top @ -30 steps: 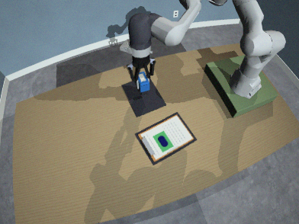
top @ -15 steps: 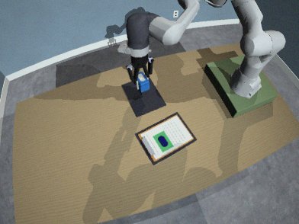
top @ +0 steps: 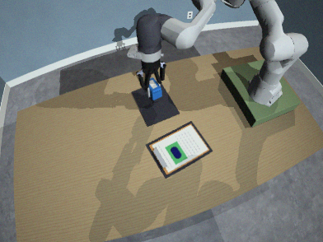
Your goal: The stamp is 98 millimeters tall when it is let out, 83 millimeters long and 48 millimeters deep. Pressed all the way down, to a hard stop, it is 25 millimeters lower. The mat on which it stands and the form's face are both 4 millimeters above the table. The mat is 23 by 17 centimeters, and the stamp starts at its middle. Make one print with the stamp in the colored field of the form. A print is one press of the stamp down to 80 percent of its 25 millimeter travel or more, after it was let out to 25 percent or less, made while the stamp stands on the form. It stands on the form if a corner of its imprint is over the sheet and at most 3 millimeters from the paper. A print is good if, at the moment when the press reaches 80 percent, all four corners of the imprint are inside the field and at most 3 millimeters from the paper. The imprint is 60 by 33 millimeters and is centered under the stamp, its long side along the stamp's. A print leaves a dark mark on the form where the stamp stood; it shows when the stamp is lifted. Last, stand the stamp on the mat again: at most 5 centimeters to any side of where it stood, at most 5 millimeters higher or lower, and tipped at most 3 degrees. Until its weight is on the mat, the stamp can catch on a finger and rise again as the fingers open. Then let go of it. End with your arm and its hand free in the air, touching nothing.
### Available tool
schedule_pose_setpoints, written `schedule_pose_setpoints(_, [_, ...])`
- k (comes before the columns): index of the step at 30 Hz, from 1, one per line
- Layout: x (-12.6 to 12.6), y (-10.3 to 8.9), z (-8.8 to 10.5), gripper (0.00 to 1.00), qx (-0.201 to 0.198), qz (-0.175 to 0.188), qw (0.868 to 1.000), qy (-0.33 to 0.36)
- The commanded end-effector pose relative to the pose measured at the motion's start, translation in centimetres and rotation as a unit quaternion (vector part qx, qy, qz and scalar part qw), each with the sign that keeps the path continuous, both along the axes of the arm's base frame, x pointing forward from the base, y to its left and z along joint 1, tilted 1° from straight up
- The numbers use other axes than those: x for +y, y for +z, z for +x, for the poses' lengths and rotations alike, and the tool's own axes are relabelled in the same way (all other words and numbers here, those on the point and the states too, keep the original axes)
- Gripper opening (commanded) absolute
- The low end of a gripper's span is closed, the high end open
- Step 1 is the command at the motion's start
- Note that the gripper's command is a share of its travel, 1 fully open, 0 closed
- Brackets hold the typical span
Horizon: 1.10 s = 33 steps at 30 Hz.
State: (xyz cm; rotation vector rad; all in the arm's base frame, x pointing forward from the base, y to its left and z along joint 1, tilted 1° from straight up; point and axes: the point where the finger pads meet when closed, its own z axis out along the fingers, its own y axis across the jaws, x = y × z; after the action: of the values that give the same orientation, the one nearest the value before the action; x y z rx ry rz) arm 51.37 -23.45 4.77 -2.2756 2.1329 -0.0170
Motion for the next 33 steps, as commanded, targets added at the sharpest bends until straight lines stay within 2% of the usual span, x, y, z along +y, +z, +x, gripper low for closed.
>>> schedule_pose_setpoints(1, [0.2, 0.2, 0.1, 0.18, -0.001, -0.001, 1.000, 0.007])
schedule_pose_setpoints(9, [0.2, -0.2, 0.1, 0.18, -0.001, -0.001, 1.000, 0.007])
schedule_pose_setpoints(26, [0.3, -3.3, 0.2, 0.18, -0.001, -0.001, 1.000, 0.007])
schedule_pose_setpoints(33, [0.4, -3.8, 0.2, 0.18, -0.001, -0.001, 1.000, 0.007])
